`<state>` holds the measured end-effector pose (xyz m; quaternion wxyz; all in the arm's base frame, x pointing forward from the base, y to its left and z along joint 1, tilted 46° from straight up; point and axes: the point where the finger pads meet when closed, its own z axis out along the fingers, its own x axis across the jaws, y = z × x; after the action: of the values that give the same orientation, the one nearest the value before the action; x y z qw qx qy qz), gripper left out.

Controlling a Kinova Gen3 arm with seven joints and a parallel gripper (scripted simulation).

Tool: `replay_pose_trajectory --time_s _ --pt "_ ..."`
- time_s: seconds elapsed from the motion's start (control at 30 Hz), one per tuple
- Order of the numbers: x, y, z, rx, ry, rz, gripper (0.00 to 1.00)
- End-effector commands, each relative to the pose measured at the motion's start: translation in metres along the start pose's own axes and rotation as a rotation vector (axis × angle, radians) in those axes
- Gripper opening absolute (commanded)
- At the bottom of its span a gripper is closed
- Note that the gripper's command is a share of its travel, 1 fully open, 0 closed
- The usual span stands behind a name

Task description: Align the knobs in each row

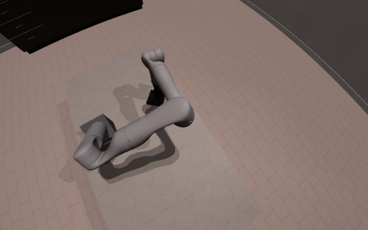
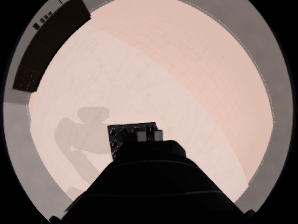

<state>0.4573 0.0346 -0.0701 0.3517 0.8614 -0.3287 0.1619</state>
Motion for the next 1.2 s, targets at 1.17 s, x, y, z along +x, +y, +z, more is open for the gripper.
replay_pose_trajectory --time_s 1.17 --pt "0.0006 -0.0004 -0.001 0.002 -0.001 -0.27 0.3"
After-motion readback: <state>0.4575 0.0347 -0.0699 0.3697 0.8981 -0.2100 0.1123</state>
